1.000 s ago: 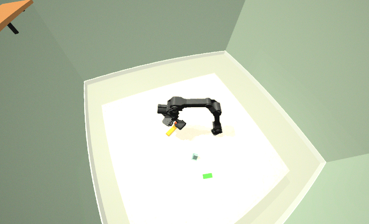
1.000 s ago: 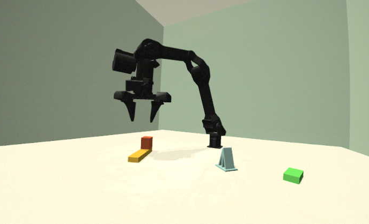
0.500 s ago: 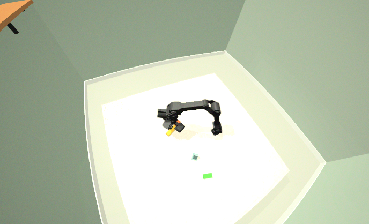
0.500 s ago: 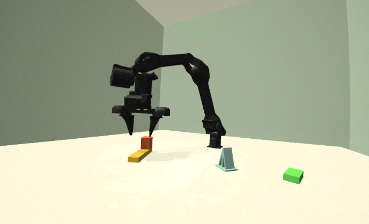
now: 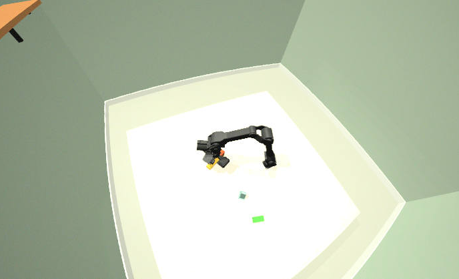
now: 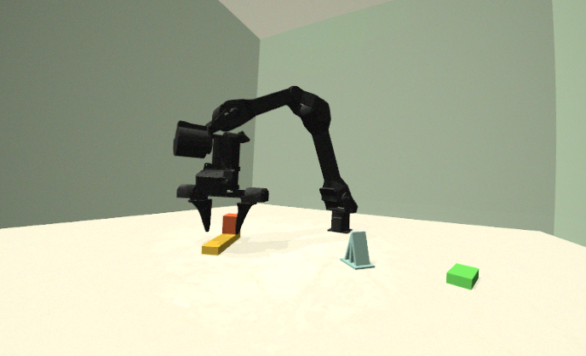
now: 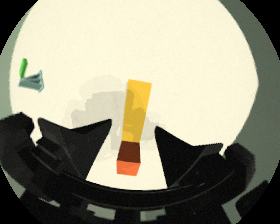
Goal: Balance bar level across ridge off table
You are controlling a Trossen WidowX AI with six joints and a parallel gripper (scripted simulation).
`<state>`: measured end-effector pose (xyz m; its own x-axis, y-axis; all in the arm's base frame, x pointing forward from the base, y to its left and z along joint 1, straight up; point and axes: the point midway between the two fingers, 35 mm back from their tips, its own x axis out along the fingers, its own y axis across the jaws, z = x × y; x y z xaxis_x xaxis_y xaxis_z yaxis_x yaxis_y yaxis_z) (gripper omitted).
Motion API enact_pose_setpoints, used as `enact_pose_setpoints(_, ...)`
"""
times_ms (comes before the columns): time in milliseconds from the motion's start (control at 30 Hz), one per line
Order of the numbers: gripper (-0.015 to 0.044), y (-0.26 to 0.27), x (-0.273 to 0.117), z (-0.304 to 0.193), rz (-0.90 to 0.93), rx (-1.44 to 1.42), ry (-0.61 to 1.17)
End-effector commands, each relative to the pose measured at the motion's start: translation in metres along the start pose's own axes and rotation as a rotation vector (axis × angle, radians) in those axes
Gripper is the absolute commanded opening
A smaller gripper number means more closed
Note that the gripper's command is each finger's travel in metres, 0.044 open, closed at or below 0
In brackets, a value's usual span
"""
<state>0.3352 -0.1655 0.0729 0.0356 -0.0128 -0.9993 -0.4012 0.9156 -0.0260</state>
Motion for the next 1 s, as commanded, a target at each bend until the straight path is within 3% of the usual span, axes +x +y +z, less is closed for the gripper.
enact_pose_setpoints(0,0.0315,0.0,0.008,-0.001,0.001,-0.006,0.006)
enact_pose_setpoints(733,0.0315,0.001,0.022,-0.001,0.001,-0.006,0.006)
enact_pose_setpoints(967,0.0151,0.001,0.021,-0.001,0.004,0.0,0.003)
